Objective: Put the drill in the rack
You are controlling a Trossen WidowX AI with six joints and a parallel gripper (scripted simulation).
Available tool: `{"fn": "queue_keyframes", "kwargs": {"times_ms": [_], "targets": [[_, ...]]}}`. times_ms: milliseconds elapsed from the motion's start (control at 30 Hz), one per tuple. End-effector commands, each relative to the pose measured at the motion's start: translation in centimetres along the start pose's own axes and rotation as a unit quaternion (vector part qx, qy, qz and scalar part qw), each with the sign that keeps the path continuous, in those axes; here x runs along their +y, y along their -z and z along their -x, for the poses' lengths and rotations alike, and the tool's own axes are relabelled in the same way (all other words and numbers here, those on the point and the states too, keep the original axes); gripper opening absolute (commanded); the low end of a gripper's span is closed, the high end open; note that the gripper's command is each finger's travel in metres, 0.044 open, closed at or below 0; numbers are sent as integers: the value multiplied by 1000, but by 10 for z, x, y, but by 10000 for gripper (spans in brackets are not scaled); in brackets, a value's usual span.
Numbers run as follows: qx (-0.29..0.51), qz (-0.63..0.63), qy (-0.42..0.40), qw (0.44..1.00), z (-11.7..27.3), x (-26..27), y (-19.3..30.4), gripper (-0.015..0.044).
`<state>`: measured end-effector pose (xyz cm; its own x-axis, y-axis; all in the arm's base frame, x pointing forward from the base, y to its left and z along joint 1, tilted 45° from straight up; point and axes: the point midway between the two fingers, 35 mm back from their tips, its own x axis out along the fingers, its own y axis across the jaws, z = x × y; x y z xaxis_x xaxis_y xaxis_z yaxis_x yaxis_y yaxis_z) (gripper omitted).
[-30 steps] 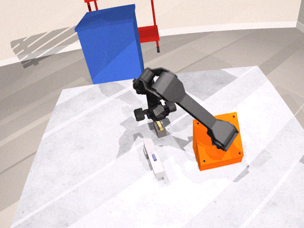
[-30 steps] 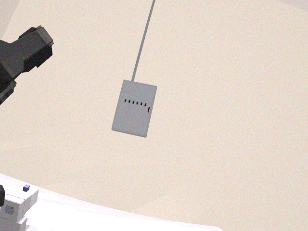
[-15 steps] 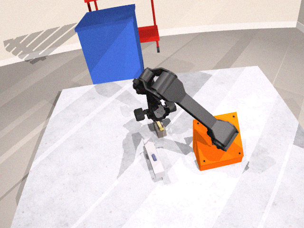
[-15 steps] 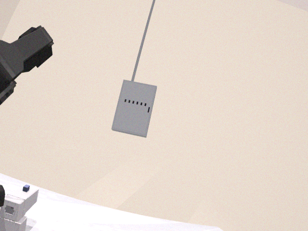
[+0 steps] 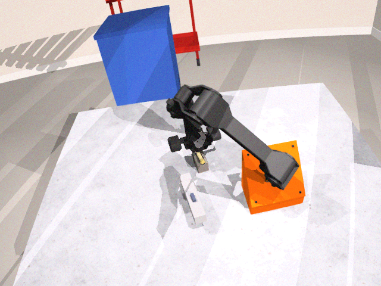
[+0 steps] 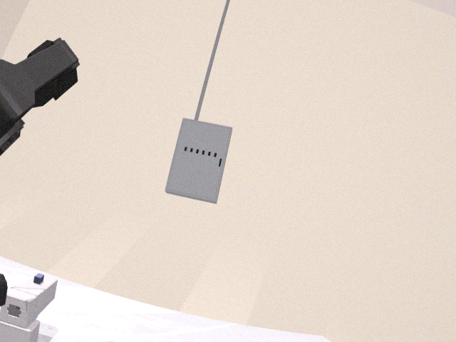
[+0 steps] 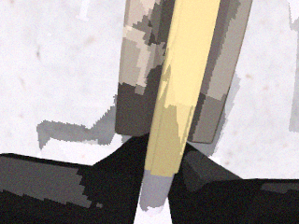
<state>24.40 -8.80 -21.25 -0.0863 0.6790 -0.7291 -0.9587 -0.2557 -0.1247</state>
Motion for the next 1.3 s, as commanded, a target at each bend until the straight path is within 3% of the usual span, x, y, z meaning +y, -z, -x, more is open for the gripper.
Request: {"fn": "queue_keyframes", "kwargs": {"times_ms": [0, 367, 933, 1267], "targets": [[-7, 3, -2, 1000, -5, -3, -5, 0], [-7, 3, -2, 1000, -5, -3, -6, 0], [0, 0, 0, 1000, 0, 0, 0, 440], [-5, 2, -2, 1000, 44, 1, 0, 440]]}}
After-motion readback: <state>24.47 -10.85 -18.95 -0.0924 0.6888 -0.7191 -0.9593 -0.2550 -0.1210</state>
